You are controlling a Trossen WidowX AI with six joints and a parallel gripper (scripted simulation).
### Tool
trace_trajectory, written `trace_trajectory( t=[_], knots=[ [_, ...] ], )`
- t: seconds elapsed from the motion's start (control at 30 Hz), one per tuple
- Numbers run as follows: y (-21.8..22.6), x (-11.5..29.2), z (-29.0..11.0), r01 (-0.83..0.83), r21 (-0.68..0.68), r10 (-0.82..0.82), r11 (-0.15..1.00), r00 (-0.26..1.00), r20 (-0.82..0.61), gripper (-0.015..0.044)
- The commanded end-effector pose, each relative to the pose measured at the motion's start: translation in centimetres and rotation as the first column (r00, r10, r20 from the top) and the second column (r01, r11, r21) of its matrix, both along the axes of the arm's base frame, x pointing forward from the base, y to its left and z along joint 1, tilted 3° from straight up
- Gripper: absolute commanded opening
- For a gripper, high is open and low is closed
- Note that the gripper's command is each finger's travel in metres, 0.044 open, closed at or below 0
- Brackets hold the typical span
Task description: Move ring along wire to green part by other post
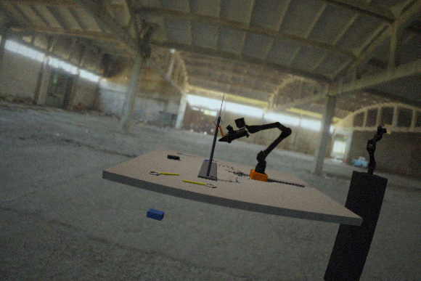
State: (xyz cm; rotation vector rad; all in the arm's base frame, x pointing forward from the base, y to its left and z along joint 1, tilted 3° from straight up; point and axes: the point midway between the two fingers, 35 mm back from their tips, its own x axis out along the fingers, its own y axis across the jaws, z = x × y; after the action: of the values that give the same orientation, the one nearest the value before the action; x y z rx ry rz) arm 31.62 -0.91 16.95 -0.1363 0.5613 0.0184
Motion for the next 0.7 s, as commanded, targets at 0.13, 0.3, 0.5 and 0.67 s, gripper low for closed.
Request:
trace_trajectory(
  t=[0.13,0.3,0.5,0.67],
  knots=[
    [1.2,-0.2,0.3,0.004,0.043,-0.004,0.999,1.0,0.002,-0.015],
    [1.9,-0.3,0.3,0.005,0.059,-0.005,0.998,1.0,0.0,-0.015],
    [2.7,-0.4,0.3,0.006,0.077,-0.006,0.997,1.0,-0.003,-0.015],
    [3.4,-0.5,0.3,0.007,0.099,-0.007,0.995,1.0,-0.006,-0.015]
  ],
)
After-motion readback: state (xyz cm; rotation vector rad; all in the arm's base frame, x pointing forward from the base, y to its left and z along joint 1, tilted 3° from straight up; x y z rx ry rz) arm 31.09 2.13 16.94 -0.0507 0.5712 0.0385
